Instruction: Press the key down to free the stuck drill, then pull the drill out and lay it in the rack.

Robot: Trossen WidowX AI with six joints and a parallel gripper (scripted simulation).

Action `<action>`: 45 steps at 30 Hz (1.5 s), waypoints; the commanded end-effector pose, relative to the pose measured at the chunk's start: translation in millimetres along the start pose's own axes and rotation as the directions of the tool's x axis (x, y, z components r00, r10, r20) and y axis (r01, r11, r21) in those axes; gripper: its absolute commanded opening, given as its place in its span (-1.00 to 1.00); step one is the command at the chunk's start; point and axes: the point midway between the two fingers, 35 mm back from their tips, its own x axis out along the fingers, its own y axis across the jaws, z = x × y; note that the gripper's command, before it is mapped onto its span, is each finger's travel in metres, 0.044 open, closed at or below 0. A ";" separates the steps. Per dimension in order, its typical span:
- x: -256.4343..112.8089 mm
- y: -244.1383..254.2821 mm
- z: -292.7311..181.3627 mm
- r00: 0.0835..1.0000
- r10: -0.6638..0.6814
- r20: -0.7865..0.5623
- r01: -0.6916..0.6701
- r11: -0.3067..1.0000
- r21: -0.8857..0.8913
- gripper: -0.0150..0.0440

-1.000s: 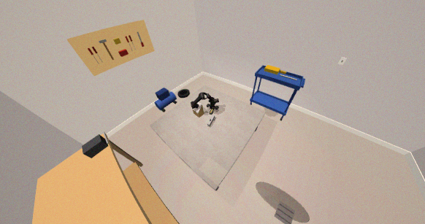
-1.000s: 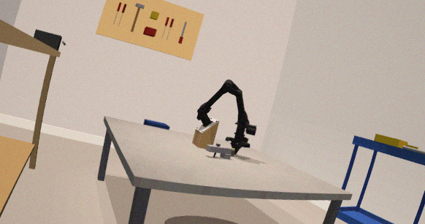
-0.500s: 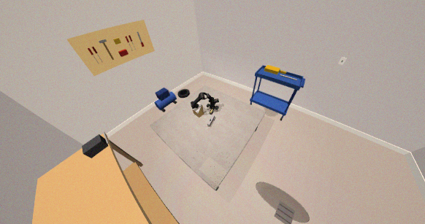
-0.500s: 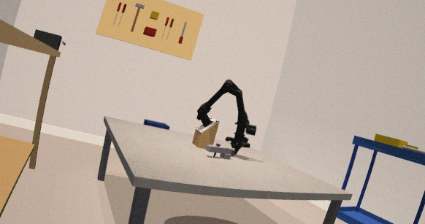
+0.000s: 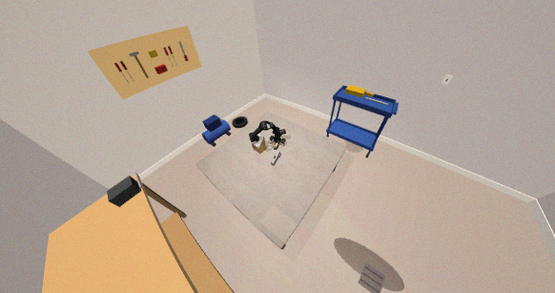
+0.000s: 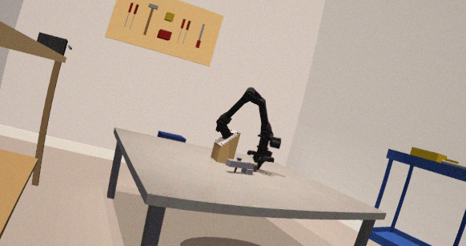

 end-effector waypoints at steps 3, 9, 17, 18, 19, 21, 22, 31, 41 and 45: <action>6.5 3.6 -3.3 1.000 0.013 -0.015 -0.013 1.000 -0.004 -0.49; 6.5 3.6 -3.3 1.000 0.013 -0.015 -0.013 1.000 -0.004 -0.49; 6.5 3.6 -3.3 1.000 0.013 -0.015 -0.013 1.000 -0.004 -0.49; 6.5 3.6 -3.3 1.000 0.013 -0.015 -0.013 1.000 -0.004 -0.49; 6.5 3.6 -3.3 1.000 0.013 -0.015 -0.013 1.000 -0.004 -0.49; 6.5 3.6 -3.3 1.000 0.013 -0.015 -0.013 1.000 -0.004 -0.49; 6.5 3.6 -3.3 1.000 0.013 -0.015 -0.013 1.000 -0.004 -0.49; 0.0 0.0 0.0 1.000 0.000 0.000 0.000 1.000 0.000 -0.31; 0.0 0.0 0.0 1.000 0.000 0.000 0.000 1.000 0.000 0.58; 0.0 0.0 0.0 1.000 0.000 0.000 0.000 1.000 0.000 0.93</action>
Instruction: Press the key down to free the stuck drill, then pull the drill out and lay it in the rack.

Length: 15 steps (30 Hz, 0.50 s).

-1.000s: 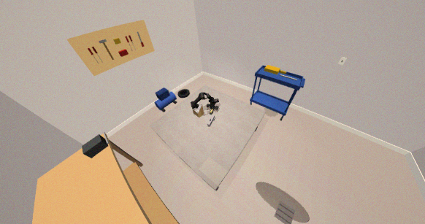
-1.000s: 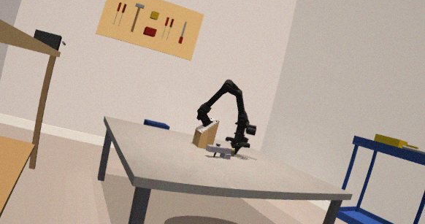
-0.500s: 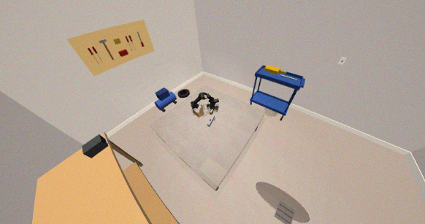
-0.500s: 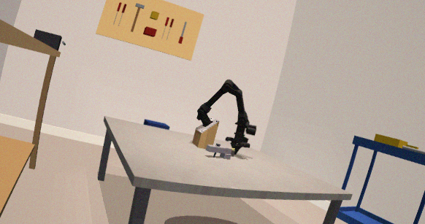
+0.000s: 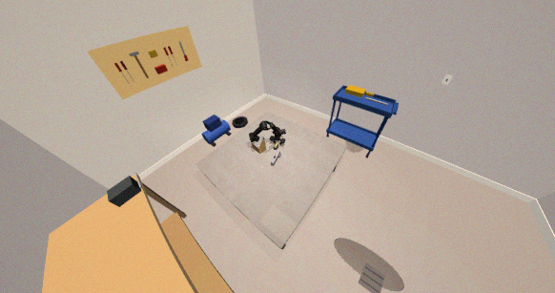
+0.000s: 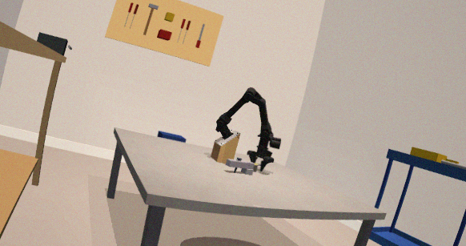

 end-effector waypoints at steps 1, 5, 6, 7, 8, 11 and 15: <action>0.0 0.2 -0.1 1.000 0.001 -0.001 -0.001 1.000 -0.001 1.00; -19.1 0.8 -0.2 1.000 0.012 -0.013 -0.012 1.000 -0.005 1.00; -23.1 1.9 -0.7 1.000 0.014 -0.014 -0.014 1.000 -0.005 1.00; -26.3 2.7 -1.0 1.000 0.014 -0.014 -0.014 1.000 -0.005 1.00; -29.7 3.3 -1.2 1.000 0.014 -0.014 -0.014 1.000 -0.005 1.00; -41.5 3.1 -0.8 1.000 0.014 -0.014 -0.014 1.000 -0.005 1.00; -57.3 1.8 0.0 1.000 0.014 -0.013 -0.014 1.000 -0.006 1.00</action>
